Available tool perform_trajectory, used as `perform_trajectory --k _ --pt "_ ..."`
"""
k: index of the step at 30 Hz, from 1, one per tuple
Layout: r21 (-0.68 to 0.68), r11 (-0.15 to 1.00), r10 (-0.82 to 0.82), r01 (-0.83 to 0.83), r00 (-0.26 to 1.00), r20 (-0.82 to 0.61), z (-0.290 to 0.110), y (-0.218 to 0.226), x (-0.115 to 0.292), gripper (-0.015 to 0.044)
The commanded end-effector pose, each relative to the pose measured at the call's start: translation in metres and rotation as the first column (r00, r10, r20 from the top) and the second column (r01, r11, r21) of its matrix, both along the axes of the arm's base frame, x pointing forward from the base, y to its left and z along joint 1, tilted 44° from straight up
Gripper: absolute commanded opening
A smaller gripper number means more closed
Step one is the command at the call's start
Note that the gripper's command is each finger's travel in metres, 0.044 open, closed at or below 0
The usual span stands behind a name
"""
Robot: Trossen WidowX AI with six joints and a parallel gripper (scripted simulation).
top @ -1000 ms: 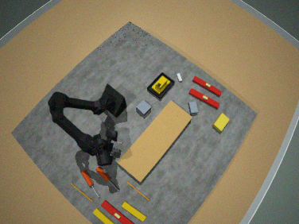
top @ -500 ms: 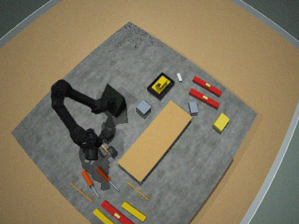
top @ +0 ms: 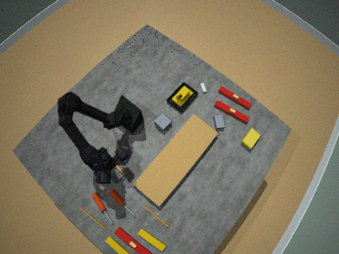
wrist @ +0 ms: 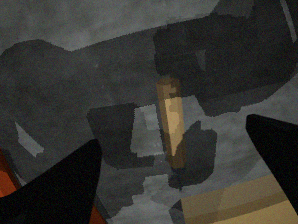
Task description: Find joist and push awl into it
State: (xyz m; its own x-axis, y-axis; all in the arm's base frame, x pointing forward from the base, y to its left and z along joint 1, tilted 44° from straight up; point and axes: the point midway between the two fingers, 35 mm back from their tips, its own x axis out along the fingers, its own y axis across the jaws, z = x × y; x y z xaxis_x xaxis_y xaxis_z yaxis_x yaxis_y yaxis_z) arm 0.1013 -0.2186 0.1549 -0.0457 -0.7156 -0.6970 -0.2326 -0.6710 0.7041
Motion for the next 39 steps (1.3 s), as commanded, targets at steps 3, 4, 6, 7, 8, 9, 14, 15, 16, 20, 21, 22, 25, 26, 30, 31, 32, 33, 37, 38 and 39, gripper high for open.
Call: perform_trajectory --k 3,4,6,7,8,9,14,15,16,20,21,22,25,26,30,31,32,33,37,38,39 --pt "0.011 1.000 0.005 -0.005 1.000 -0.006 -0.010 -0.006 0.000 0.0440" --pt "0.011 1.000 0.005 -0.005 1.000 -0.006 -0.011 -0.007 0.000 0.0440" --pt "0.011 1.000 0.005 -0.005 1.000 -0.006 -0.013 -0.009 -0.001 0.0440" --pt "0.011 1.000 0.005 -0.005 1.000 -0.006 -0.014 -0.010 -0.001 0.0440" --pt "0.011 1.000 0.005 -0.005 1.000 -0.006 -0.015 -0.011 -0.001 0.0440" --pt "0.011 1.000 0.005 -0.005 1.000 -0.006 -0.017 -0.012 -0.001 0.0440" --pt "0.010 1.000 0.005 -0.005 1.000 -0.006 -0.022 -0.018 -0.002 0.0440" --pt "0.010 1.000 0.005 -0.005 1.000 -0.007 -0.023 -0.019 -0.003 0.0440" --pt "0.009 1.000 0.005 -0.005 1.000 -0.007 -0.025 -0.020 -0.003 0.0440" --pt "0.008 1.000 0.005 -0.005 1.000 -0.007 -0.029 -0.025 -0.005 0.0440" --pt "0.008 1.000 0.005 -0.005 1.000 -0.007 -0.030 -0.026 -0.005 0.0440" --pt "0.008 1.000 0.005 -0.005 1.000 -0.008 -0.031 -0.027 -0.005 0.0440" --pt "0.007 1.000 0.006 -0.005 1.000 -0.008 -0.033 -0.028 -0.006 0.0440" --pt "0.007 1.000 0.006 -0.005 1.000 -0.008 -0.033 -0.028 -0.006 0.0440" --pt "0.007 1.000 0.006 -0.005 1.000 -0.008 -0.033 -0.028 -0.006 0.0335" --pt "0.007 1.000 0.006 -0.005 1.000 -0.008 -0.033 -0.028 -0.006 0.0309" --pt "0.007 1.000 0.006 -0.005 1.000 -0.008 -0.033 -0.028 -0.006 0.0282" --pt "0.007 1.000 0.006 -0.005 1.000 -0.008 -0.033 -0.028 -0.006 0.0256" --pt "0.007 1.000 0.006 -0.005 1.000 -0.008 -0.033 -0.028 -0.006 0.0151" --pt "0.007 1.000 0.006 -0.005 1.000 -0.008 -0.033 -0.028 -0.006 0.0125" --pt "0.007 1.000 0.006 -0.005 1.000 -0.008 -0.033 -0.028 -0.006 0.0099"
